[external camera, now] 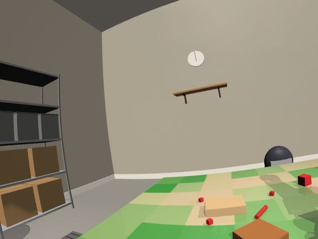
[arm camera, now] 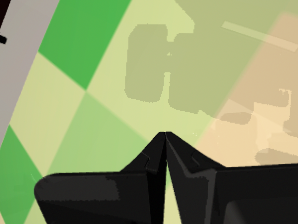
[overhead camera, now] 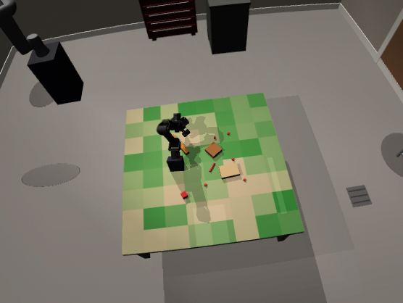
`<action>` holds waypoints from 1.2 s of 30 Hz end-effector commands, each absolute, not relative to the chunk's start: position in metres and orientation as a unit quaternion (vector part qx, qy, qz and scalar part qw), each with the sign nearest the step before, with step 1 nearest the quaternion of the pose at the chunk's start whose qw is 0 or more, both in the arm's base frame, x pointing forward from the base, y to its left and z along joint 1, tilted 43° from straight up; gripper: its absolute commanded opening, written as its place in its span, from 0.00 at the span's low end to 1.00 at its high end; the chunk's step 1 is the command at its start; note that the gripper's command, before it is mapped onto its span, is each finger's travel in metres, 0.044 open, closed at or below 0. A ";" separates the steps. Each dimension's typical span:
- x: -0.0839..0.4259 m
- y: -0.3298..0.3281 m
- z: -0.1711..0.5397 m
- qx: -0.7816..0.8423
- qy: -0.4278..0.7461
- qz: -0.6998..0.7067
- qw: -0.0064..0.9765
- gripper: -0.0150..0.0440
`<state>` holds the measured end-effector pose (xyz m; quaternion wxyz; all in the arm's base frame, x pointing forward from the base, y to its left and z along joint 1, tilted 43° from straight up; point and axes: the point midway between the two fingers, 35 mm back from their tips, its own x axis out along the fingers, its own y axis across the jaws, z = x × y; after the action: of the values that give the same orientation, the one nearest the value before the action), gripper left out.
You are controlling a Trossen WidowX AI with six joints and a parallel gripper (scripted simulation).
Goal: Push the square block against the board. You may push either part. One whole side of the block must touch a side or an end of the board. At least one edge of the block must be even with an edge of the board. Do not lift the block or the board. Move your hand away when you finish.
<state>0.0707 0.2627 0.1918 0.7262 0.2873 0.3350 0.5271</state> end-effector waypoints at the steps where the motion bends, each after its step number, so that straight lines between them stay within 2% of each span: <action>1: 0.090 0.264 0.185 0.249 0.333 0.508 0.754 0.25; 19: 0.221 0.222 0.127 0.030 0.386 0.385 0.838 0.25; 28: 0.297 0.139 0.077 -0.043 0.467 0.340 0.815 0.25; 36: 0.328 0.058 0.022 -0.010 0.535 0.371 0.759 0.25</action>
<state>0.3216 0.0893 0.0424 0.7775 -0.0346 0.5169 0.3565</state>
